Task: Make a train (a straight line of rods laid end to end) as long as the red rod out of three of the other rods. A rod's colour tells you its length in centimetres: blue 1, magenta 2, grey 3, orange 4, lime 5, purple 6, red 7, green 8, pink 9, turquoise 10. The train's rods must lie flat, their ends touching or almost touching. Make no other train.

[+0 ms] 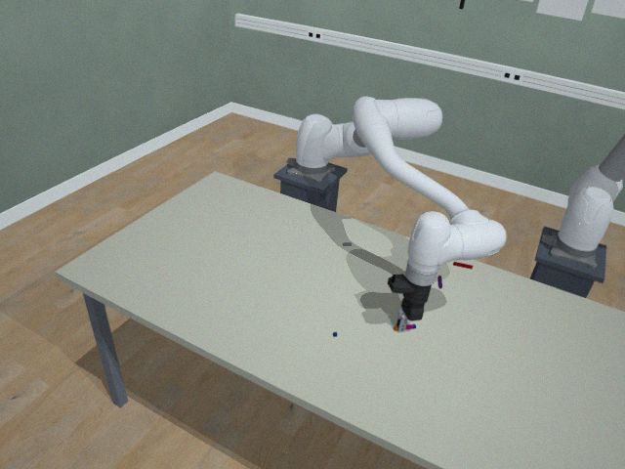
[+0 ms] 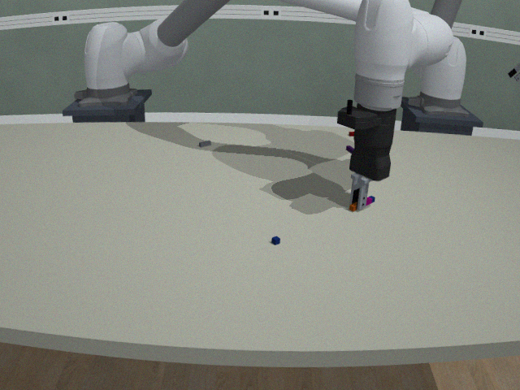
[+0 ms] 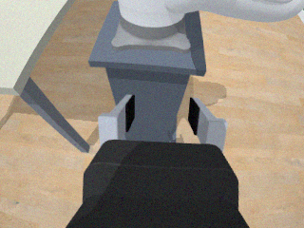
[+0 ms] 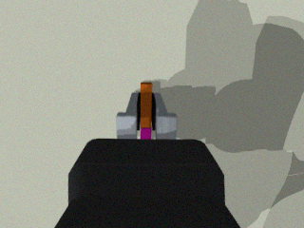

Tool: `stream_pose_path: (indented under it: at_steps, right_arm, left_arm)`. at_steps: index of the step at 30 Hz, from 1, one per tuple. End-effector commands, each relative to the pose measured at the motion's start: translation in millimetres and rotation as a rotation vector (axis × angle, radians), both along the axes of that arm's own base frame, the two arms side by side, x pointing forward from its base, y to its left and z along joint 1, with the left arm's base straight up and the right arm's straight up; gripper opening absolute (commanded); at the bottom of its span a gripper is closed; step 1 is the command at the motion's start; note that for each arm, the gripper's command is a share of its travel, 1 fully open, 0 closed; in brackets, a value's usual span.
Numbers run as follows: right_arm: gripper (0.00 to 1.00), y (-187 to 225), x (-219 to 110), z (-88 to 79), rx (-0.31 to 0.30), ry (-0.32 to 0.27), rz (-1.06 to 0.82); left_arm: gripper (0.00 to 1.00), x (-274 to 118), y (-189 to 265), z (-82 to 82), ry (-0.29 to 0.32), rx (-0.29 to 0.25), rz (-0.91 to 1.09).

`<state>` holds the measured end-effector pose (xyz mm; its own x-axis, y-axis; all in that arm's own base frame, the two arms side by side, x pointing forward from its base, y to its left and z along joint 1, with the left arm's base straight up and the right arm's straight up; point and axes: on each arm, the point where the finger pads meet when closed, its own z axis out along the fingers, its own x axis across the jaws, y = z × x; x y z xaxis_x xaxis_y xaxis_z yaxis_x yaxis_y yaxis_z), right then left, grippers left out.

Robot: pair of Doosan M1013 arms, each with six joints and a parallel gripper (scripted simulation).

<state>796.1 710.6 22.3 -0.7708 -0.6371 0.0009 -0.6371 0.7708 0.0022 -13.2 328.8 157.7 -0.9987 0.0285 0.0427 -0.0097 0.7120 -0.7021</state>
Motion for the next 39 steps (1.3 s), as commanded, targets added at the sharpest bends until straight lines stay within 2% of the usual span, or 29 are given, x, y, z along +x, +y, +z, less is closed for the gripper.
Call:
stream_pose_path:
  at_steps: [1, 25, 26, 28, 29, 31, 32, 36, 37, 39]
  right_arm:
    - [0.24, 1.7, -0.3, -0.1, -0.002, -0.007, -0.001]
    - [0.24, 2.3, -0.6, 0.0, -0.001, -0.007, -0.001]
    - [0.30, 2.3, -0.6, 0.0, -0.001, -0.007, -0.001]
    - [0.30, 2.3, -0.6, 0.0, -0.001, -0.007, -0.001]
    - [0.36, 2.3, -0.6, 0.0, -0.001, -0.007, -0.001]
    - [0.36, 2.3, -0.6, 0.0, -0.001, -0.007, -0.001]
    - [0.42, 2.3, -0.6, 0.0, -0.001, -0.007, -0.001]
    - [0.42, 2.3, -0.6, 0.0, -0.001, -0.007, -0.001]
    - [0.48, 2.3, -0.6, 0.0, -0.001, -0.007, -0.001]
    - [0.48, 2.3, -0.6, 0.0, -0.001, -0.007, -0.001]
  left_arm:
    - [1.00, 0.0, -4.2, 1.1, -0.005, -0.006, 0.005]
    - [1.00, 0.0, -4.2, 1.1, -0.005, -0.006, 0.005]
    - [1.00, 0.0, -4.2, 1.1, -0.005, -0.006, 0.005]
    - [1.00, 0.0, -4.2, 1.1, -0.005, -0.006, 0.005]
    - [1.00, 0.0, -4.2, 1.1, -0.005, -0.006, 0.005]
    - [1.00, 0.0, -4.2, 1.1, -0.005, -0.006, 0.005]
    - [1.00, 0.0, -4.2, 1.1, -0.005, -0.006, 0.005]
    - [1.00, 0.0, -4.2, 1.1, -0.005, -0.006, 0.005]
    - [1.00, 0.0, -4.2, 1.1, -0.005, -0.006, 0.005]
    - [1.00, 0.0, -4.2, 1.1, -0.005, -0.006, 0.005]
